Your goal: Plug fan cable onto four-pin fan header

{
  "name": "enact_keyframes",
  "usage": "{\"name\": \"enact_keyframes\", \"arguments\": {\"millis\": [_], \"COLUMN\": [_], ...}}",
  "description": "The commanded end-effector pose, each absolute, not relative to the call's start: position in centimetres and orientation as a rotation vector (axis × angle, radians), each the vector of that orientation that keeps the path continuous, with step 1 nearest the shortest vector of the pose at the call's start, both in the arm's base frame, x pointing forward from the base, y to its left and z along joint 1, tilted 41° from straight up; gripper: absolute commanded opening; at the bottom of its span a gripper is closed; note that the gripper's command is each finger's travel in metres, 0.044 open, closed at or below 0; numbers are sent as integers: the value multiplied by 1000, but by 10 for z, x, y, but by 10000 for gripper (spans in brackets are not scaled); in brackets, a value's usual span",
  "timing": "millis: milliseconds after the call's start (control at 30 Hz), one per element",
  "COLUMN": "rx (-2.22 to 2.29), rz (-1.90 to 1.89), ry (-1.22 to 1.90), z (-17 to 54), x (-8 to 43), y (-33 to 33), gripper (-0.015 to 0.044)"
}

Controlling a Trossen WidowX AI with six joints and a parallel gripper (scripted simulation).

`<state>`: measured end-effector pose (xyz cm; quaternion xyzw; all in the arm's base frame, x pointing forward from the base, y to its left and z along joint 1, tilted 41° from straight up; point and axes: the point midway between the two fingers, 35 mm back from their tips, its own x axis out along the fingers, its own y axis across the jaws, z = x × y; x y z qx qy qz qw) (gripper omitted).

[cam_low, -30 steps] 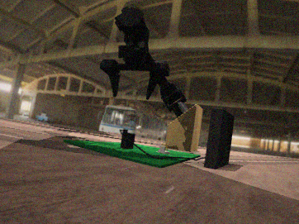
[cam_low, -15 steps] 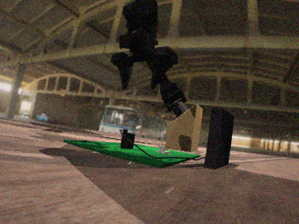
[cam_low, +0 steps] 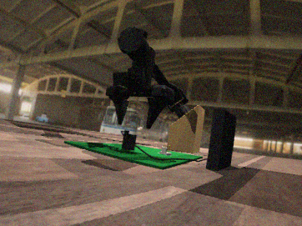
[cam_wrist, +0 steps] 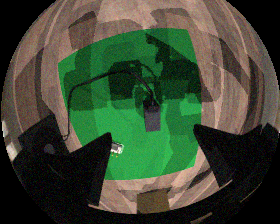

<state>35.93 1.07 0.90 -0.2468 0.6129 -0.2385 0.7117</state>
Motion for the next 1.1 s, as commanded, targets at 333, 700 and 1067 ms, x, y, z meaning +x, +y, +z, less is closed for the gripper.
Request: {"name": "enact_keyframes", "arguments": {"millis": [333,700,1067], "rx": [-555,-556,-548], "rz": [-529,-530,-531], "ry": [1359,1358,1358], "z": [-7,-21,-25], "x": [362,364,365], "y": [-4,-16,-20], "gripper": [440,440,361]}}
